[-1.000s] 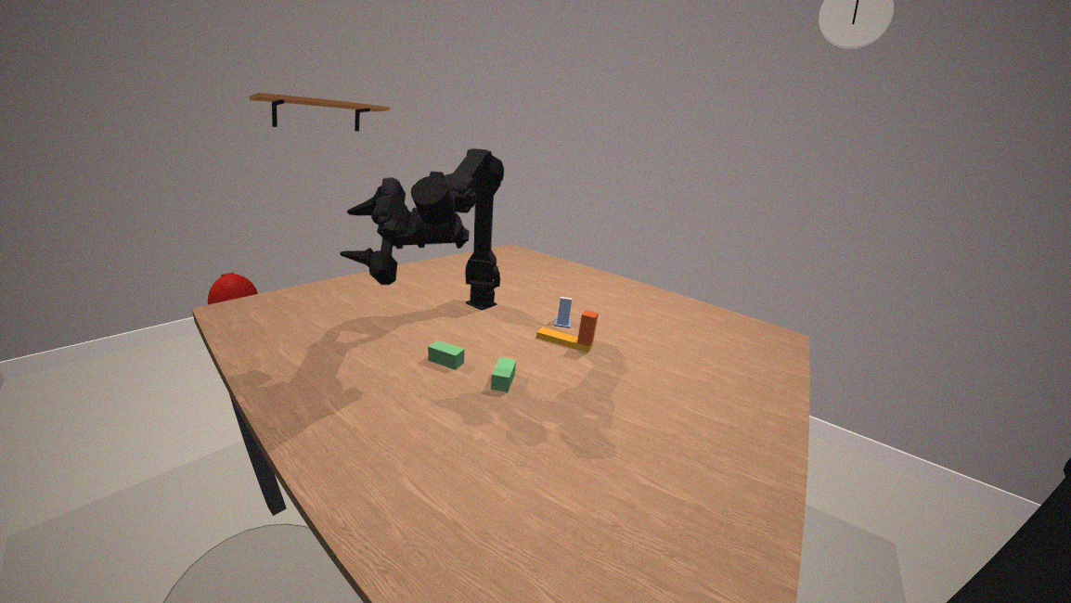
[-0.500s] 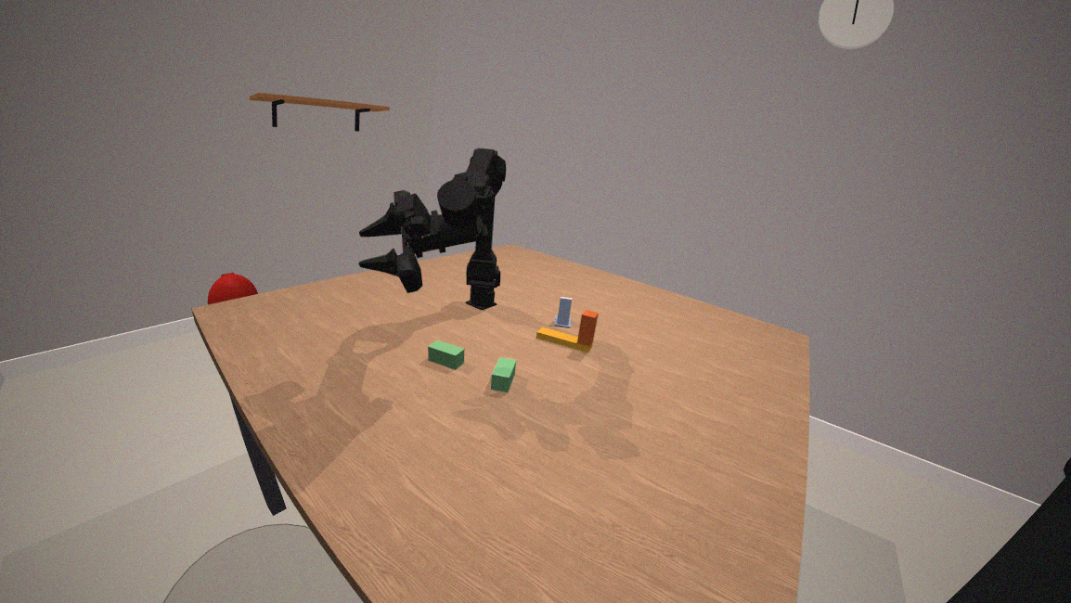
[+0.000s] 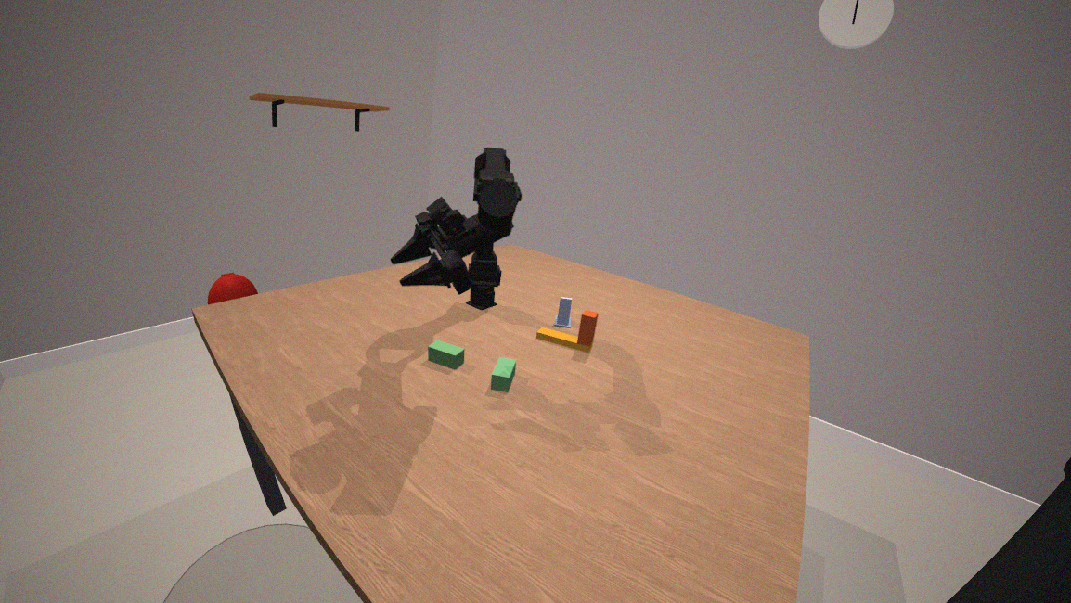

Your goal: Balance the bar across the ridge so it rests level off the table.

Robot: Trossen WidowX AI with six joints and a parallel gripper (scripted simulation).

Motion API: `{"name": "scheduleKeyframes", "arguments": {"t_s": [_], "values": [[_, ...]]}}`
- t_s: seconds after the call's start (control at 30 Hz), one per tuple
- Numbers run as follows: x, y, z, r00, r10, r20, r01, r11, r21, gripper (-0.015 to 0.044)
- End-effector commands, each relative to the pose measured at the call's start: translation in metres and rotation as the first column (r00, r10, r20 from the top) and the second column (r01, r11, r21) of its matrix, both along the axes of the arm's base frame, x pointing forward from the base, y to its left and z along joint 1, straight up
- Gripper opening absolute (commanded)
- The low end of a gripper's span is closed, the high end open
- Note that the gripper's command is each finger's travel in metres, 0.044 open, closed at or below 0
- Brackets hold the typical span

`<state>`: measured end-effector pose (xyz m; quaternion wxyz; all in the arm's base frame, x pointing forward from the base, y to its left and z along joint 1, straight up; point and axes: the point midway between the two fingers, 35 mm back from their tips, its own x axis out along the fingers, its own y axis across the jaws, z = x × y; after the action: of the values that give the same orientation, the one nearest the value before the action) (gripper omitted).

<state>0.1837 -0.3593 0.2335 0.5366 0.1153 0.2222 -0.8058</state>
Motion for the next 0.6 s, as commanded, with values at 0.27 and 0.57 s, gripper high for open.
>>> {"name": "scheduleKeyframes", "arguments": {"t_s": [0.27,0.57], "values": [[0.049,0.04,-0.015,0.946,0.016,0.325,-0.036,0.998,0.056,0.0315],[0.078,0.077,-0.027,0.856,-0.046,0.515,-0.032,0.989,0.142,0.0315]]}}
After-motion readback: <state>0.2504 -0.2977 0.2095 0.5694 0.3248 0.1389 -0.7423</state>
